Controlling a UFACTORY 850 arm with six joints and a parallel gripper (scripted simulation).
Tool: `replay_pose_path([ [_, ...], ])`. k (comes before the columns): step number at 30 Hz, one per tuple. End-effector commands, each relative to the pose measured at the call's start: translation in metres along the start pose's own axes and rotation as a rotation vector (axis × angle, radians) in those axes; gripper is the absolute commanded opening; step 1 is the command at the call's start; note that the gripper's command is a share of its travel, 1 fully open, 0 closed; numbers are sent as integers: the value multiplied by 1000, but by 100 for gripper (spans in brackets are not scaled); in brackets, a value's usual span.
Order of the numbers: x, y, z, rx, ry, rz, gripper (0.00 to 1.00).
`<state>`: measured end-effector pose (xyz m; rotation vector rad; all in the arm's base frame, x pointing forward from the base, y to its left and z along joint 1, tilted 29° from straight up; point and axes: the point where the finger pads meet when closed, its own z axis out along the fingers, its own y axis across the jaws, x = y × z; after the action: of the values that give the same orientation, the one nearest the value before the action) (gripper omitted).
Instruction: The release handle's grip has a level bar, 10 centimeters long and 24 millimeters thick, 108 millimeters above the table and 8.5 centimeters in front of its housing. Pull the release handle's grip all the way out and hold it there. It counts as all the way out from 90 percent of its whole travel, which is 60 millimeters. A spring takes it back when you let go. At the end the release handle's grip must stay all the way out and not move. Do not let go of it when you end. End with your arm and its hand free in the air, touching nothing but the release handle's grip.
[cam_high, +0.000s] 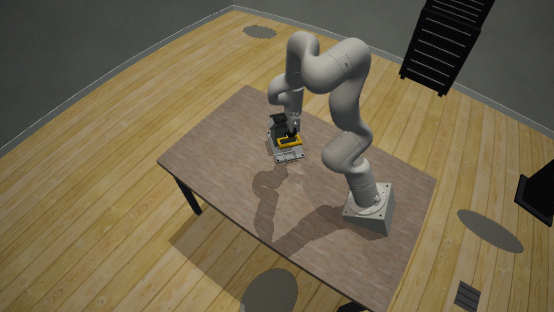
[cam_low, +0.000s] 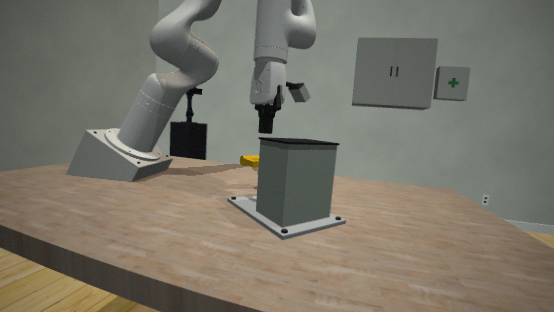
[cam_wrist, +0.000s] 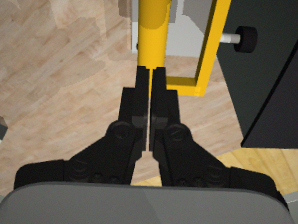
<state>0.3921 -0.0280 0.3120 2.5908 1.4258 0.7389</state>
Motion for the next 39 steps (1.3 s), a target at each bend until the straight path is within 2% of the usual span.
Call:
replay_pose_path([
  [1, 0, 1, 0, -1, 1, 0, 0],
  [2, 0, 1, 0, -1, 1, 0, 0],
  [3, 0, 1, 0, -1, 1, 0, 52],
  [39, 0, 1, 0, -1, 1, 0, 52],
])
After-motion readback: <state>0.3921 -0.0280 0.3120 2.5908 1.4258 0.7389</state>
